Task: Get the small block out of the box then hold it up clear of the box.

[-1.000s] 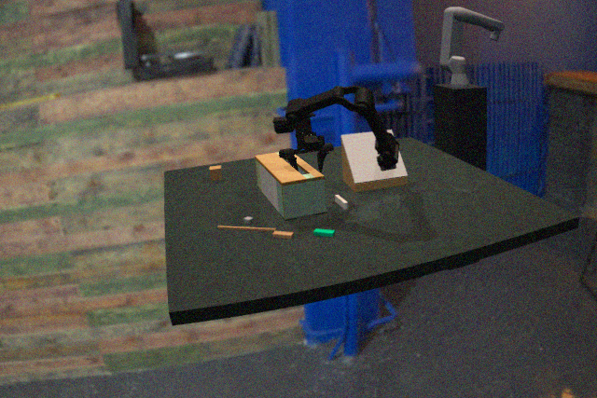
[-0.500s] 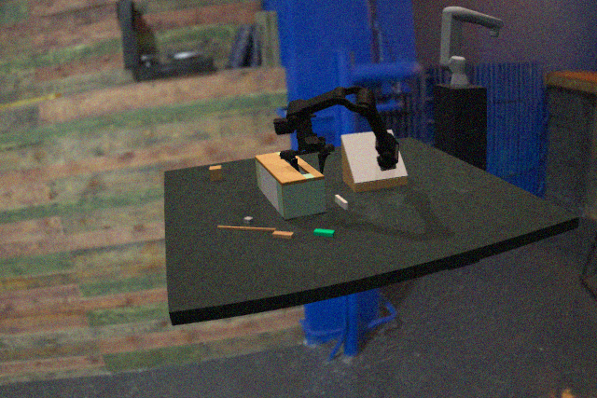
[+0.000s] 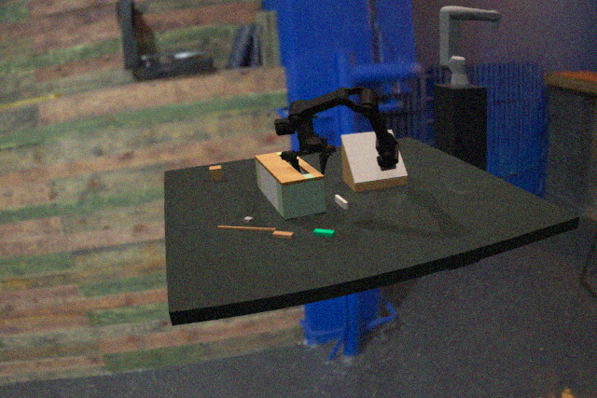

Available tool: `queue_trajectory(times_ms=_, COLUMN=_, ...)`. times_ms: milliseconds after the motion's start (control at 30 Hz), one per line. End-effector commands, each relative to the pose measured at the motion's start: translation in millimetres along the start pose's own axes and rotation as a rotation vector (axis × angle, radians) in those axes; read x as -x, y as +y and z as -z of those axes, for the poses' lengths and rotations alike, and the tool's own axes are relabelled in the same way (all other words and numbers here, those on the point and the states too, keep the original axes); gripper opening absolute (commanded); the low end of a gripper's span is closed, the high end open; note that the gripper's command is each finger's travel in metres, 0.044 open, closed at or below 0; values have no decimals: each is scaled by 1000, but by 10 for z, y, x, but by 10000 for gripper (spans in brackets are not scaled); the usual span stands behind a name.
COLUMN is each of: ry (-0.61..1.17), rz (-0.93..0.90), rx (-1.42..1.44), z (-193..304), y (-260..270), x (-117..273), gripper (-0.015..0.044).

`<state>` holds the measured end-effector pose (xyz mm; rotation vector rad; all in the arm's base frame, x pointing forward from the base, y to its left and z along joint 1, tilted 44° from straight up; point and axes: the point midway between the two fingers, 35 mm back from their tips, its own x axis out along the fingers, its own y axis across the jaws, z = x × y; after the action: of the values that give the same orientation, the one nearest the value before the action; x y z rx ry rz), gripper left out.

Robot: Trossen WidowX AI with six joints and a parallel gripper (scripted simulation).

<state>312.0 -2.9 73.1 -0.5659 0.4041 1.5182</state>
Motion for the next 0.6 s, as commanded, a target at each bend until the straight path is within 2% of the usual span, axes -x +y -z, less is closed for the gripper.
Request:
queue_trajectory(times_ms=0, ry=-2, rz=6, rx=-2, z=37, y=-7, x=16, gripper=400)
queue_trajectory(times_ms=567, ry=-2, rz=6, rx=-2, z=-15, y=-8, x=5, gripper=400)
